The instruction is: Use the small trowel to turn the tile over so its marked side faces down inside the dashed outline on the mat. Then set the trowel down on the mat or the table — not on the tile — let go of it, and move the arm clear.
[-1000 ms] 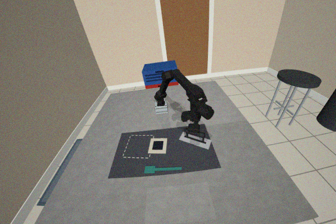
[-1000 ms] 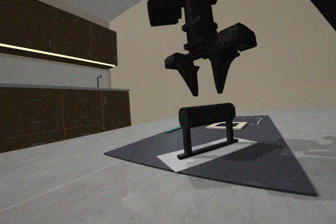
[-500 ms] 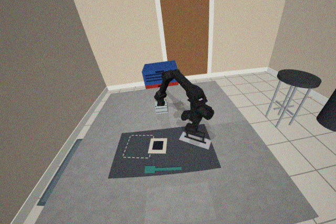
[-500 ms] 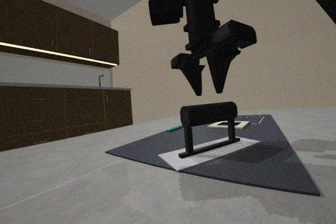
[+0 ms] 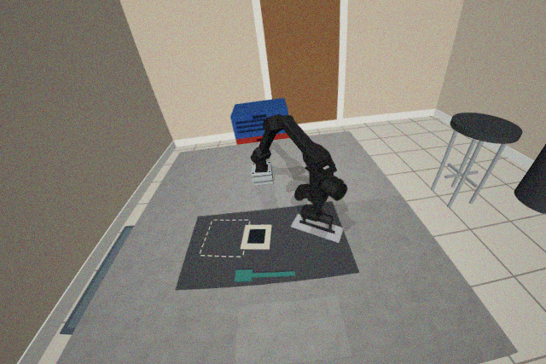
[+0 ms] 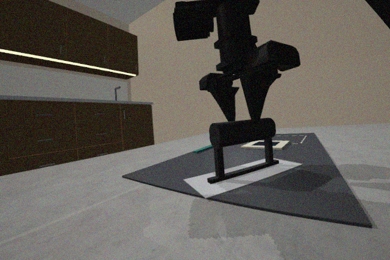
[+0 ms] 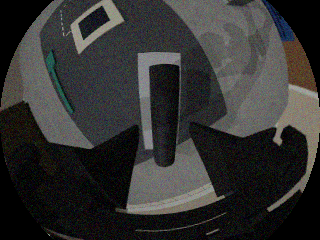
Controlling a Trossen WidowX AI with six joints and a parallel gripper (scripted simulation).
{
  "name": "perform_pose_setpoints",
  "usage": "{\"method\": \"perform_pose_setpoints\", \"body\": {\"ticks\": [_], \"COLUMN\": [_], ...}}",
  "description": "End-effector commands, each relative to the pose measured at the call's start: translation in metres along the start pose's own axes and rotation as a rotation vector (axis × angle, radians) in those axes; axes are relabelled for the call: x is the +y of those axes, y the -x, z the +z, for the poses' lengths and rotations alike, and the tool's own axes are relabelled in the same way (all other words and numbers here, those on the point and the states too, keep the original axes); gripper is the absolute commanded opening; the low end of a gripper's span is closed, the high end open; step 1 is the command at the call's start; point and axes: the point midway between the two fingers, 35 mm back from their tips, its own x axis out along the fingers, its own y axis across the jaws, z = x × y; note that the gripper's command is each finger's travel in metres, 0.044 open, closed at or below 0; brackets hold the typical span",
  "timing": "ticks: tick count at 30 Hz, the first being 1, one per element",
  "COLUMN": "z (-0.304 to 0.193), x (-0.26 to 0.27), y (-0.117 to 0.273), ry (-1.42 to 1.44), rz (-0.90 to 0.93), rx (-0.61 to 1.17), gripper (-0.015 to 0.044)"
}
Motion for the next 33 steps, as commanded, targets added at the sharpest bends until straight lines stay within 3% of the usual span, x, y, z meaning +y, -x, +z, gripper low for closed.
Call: {"method": "perform_pose_setpoints", "body": {"ticks": [1, 10, 16, 33], "z": [0.001, 0.001, 0.001, 0.001], "x": [-0.001, -0.001, -0.001, -0.001], "y": [-0.009, -0.021, -0.021, -0.021], "ry": [-0.005, -0.006, -0.006, -0.006], "rz": [-0.003, -0.003, -0.003, -0.003], "rx": [-0.003, -0.003, -0.003, -0.003], "gripper": [0.027, 0.027, 0.0132, 0.013]}}
